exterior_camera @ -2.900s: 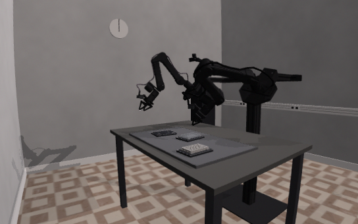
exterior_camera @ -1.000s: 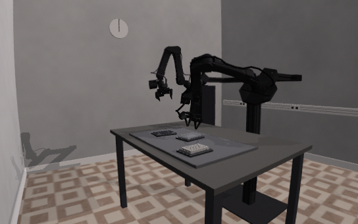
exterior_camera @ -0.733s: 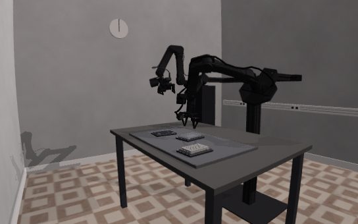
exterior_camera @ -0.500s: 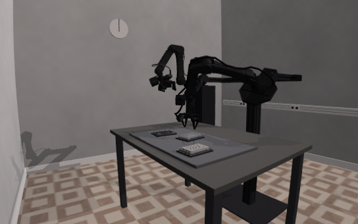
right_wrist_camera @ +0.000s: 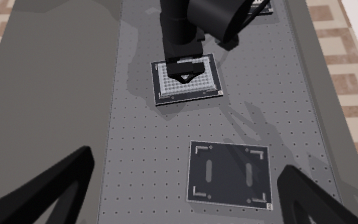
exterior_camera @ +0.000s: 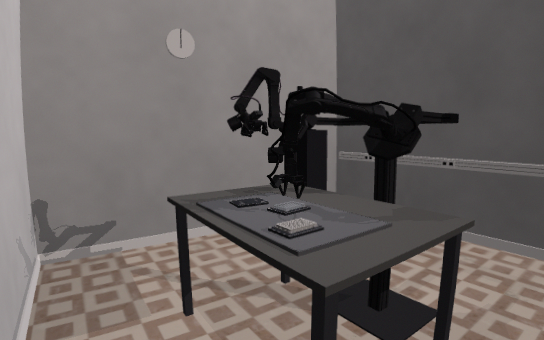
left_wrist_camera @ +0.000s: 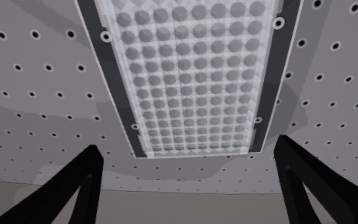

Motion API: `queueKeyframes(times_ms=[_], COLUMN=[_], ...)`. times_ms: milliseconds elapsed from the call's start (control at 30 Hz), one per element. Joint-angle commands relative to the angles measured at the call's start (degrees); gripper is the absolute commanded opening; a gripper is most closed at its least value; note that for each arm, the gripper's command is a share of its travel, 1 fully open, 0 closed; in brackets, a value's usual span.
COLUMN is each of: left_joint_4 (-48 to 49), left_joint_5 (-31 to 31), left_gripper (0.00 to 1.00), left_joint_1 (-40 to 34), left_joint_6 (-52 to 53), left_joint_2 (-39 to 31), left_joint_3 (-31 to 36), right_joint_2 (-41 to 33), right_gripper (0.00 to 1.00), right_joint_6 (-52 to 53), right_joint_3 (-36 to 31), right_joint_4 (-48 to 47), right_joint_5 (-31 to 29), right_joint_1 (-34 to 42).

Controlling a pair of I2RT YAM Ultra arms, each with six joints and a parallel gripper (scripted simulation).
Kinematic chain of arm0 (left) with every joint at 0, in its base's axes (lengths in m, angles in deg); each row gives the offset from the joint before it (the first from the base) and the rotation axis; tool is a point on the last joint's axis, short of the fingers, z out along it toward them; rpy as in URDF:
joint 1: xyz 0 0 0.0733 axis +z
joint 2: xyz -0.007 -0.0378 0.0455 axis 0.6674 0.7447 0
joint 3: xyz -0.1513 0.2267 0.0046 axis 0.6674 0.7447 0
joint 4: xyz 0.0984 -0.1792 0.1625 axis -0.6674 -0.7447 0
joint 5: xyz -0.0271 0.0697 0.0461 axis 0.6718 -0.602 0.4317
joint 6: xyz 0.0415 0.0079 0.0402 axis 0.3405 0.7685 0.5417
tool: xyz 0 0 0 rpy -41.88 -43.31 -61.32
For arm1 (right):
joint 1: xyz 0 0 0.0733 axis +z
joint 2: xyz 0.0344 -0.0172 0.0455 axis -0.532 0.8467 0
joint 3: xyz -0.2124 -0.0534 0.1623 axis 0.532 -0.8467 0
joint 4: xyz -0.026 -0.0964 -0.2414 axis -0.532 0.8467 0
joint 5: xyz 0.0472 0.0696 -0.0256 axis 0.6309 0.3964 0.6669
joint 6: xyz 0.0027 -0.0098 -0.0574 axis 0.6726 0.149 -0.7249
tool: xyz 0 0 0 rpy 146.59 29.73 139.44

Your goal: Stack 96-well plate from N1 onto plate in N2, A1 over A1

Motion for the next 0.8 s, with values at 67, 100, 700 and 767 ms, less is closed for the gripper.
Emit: queueKeyframes(times_ms=[67, 100, 700, 767], left_joint_4=[2.1, 2.3, 5.3, 5.6], left_joint_5=[0.6, 0.7, 1.7, 1.8], left_gripper=[1.00, 1.00, 1.00, 1.00], left_joint_1=[0.5, 0.6, 2.6, 2.7], left_joint_6=[1.2, 1.4, 4.0, 4.3], left_joint_2=[1.8, 2.0, 5.5, 5.9], left_joint_3=[-2.2, -2.3, -4.5, -4.8], right_joint_2=[0.2, 0.2, 0.3, 0.3], right_gripper=[1.00, 1.00, 1.00, 1.00], right_joint_6=[-1.4, -1.4, -1.7, -1.7], right_joint_3=[1.8, 1.8, 1.2, 1.2], right_joint_4=[1.9, 2.0, 2.2, 2.2], right_joint_5=[1.9, 2.0, 2.0, 2.0], right_joint_1=[-0.5, -0.5, -0.3, -0.3])
